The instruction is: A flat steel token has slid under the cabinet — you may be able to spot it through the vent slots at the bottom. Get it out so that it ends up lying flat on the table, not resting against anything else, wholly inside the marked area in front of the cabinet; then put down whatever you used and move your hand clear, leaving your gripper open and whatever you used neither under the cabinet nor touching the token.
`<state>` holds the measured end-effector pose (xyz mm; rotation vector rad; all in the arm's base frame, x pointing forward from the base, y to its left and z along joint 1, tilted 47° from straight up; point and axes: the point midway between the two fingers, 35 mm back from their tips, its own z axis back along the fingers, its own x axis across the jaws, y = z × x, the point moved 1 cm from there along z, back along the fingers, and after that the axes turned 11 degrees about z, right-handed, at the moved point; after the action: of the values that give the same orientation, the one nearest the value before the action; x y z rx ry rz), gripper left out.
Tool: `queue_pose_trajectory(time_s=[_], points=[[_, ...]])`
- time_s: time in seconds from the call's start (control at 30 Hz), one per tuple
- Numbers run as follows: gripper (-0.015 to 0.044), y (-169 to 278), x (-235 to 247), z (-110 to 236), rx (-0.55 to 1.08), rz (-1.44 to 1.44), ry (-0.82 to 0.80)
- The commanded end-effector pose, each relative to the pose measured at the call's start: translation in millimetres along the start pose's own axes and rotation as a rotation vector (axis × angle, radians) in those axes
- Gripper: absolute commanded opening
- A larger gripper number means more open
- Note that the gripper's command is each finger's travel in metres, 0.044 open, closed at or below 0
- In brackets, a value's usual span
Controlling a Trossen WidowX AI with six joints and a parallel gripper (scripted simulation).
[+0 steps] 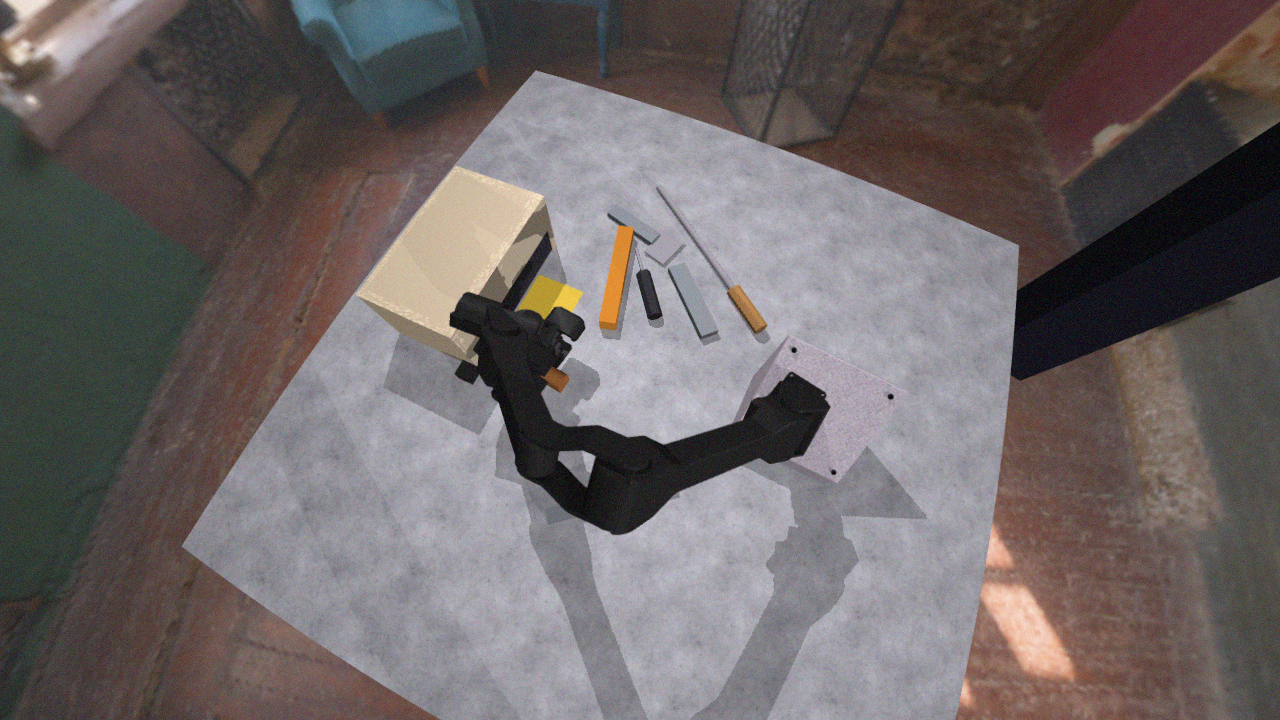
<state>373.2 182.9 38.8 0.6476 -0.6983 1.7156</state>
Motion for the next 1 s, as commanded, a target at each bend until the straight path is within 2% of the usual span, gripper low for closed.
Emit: queue_pose_trajectory(time_s=[0.0, 0.97], points=[[0.0, 1, -5, -1, 0.001, -0.003, 0.007], [0.0, 24, 2, -1, 0.002, -0.004, 0.007]])
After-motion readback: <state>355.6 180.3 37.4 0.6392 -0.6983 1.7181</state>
